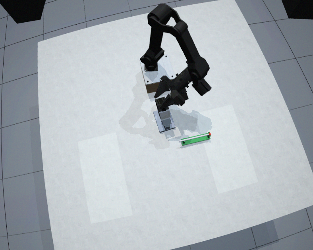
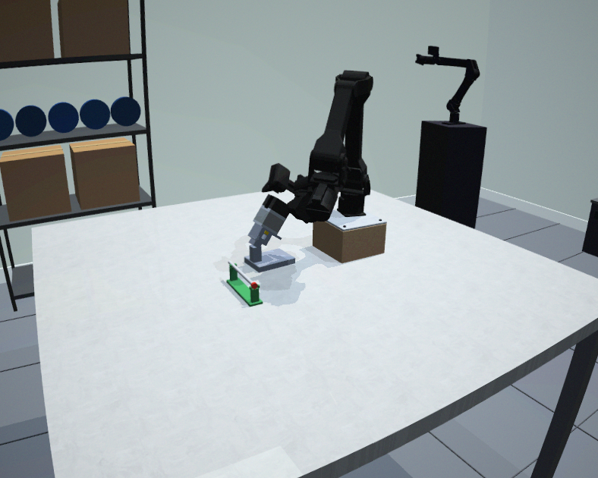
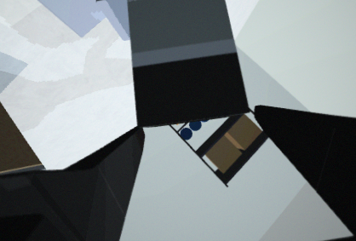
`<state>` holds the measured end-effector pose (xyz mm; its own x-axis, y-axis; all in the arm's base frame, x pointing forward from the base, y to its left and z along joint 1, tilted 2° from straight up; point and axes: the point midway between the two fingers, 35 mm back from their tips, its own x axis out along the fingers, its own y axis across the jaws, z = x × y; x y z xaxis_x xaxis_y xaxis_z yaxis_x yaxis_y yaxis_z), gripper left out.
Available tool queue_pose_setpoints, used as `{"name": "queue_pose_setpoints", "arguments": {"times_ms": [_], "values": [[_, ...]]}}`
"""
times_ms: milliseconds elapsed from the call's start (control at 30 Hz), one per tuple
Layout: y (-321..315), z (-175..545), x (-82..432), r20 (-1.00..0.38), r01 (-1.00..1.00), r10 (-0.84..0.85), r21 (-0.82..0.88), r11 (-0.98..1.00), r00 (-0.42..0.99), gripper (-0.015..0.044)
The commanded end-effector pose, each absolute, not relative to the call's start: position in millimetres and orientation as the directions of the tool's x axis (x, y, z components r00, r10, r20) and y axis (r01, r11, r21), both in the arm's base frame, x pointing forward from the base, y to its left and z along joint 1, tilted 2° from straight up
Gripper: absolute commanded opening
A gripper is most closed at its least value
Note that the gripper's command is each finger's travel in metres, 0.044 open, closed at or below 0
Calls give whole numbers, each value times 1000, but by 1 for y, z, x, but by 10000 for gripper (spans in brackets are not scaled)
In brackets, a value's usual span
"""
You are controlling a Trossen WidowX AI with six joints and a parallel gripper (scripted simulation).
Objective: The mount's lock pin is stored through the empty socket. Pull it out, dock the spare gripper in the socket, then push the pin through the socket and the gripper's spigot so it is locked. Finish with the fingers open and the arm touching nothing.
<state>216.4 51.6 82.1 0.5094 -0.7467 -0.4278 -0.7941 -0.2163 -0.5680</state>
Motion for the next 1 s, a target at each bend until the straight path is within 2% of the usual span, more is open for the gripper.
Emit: {"name": "queue_pose_setpoints", "arguments": {"times_ms": [0,967], "values": [[50,88,212,-430,-794,-746,-569,-214,509,440],[43,150,202,-412,-803,-758,-547,-238,505,440]]}}
